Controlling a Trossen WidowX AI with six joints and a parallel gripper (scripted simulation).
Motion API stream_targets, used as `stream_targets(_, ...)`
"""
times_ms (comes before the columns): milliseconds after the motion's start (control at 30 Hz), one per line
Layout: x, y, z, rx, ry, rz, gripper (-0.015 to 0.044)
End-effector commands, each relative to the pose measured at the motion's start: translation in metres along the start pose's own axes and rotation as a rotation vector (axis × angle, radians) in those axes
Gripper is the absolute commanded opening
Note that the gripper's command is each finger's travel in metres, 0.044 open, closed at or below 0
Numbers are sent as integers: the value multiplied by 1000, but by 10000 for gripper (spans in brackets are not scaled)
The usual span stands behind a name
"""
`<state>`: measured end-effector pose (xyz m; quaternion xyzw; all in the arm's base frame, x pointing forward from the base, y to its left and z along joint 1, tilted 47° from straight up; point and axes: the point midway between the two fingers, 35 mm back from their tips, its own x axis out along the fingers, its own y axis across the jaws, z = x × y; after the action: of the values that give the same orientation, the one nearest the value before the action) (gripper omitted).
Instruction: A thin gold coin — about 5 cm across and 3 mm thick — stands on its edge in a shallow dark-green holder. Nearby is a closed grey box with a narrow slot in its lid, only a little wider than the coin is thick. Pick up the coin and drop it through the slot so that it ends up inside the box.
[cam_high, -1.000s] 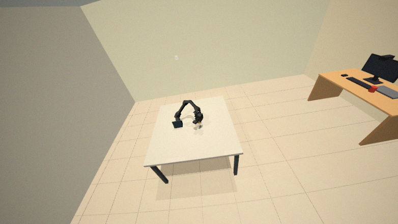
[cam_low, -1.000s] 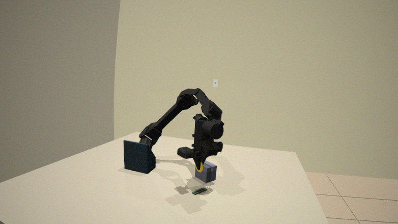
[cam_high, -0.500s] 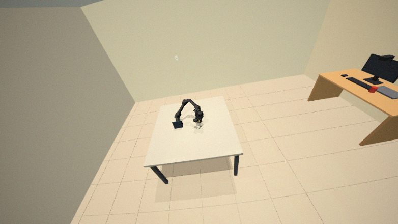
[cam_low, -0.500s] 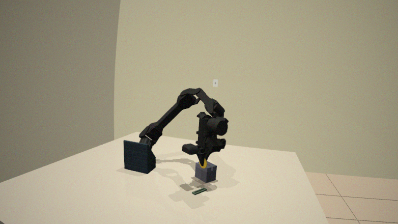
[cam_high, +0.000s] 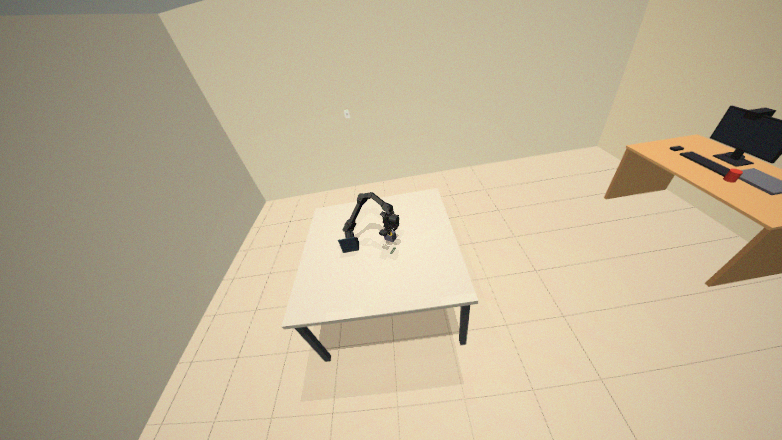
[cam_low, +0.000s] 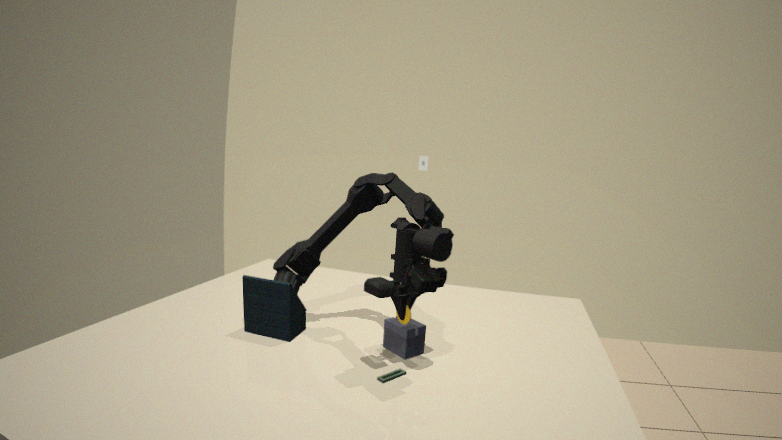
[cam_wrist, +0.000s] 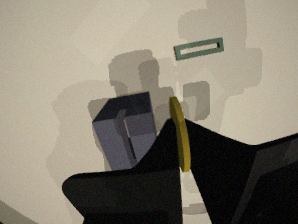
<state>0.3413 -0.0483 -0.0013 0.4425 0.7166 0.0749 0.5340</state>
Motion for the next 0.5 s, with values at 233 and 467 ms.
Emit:
stream_targets(233,0,23,-20,0,-3,8,0)
stream_targets(467,1,36,-32,0,-1,10,0)
